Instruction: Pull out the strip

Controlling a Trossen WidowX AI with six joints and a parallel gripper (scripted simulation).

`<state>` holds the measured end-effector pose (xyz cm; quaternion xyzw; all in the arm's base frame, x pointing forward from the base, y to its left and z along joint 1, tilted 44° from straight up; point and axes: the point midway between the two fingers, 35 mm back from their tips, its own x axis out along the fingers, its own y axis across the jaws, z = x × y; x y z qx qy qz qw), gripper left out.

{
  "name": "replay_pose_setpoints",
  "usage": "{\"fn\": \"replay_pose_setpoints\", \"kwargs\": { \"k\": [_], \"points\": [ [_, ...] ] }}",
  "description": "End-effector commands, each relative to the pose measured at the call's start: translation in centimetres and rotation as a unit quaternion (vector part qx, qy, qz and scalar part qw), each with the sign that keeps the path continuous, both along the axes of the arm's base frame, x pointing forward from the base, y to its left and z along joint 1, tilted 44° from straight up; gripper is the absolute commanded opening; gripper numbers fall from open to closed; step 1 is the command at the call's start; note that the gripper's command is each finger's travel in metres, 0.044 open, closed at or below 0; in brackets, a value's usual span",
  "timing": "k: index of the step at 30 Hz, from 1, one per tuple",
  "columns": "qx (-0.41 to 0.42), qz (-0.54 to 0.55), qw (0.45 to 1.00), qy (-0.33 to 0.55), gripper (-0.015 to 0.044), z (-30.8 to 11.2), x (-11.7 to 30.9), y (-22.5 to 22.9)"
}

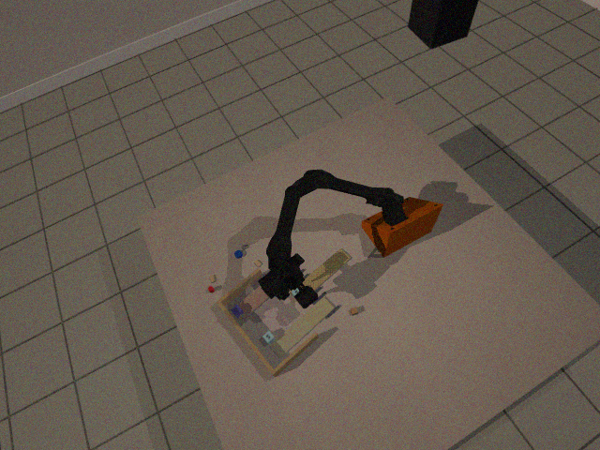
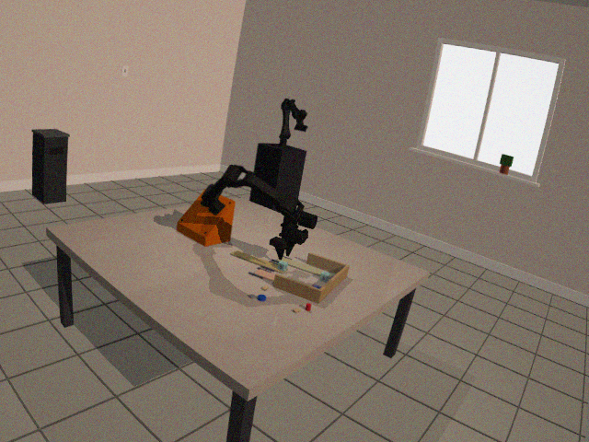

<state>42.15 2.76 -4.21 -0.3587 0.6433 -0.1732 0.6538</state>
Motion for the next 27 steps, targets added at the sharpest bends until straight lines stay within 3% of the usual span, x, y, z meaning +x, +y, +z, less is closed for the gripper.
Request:
{"fn": "replay_pose_setpoints", "kwargs": {
  "k": [1,27],
  "points": [
    [0.0,0.001,1.0,0.002,0.025,-0.7,0.2,-0.5],
    [-0.001,0.001,1.0,0.002,0.025,-3.4,0.5,-3.2]
  ]
}}
